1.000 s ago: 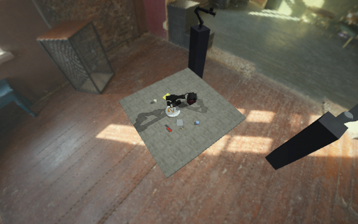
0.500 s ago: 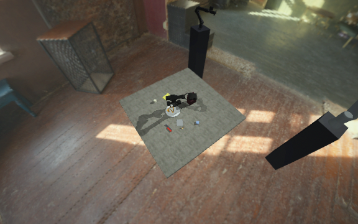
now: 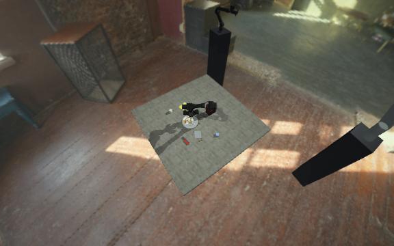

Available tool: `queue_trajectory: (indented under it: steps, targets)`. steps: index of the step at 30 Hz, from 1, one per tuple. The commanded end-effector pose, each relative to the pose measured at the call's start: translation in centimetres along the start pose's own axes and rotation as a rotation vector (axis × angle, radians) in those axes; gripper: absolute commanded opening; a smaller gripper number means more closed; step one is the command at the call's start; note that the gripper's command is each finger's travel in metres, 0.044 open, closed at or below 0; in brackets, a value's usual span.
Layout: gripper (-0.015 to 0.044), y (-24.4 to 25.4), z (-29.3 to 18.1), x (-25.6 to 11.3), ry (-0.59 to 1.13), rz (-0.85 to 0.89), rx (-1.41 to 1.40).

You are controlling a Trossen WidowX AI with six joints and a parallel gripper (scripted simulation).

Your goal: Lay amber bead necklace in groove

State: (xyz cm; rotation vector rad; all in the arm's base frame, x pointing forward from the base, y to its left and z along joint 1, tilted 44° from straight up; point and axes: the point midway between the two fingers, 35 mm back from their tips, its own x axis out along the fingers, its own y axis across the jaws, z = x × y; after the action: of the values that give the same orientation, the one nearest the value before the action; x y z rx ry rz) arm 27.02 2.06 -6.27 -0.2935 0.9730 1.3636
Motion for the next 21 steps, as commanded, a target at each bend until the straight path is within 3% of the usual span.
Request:
queue_trajectory:
  steps: [1,21]
  targets:
    - [0.0120,0.0,0.0,-0.1,-0.002,0.000,0.001]
    - [0.0120,0.1,0.0,2.9,0.000,0.004,0.008]
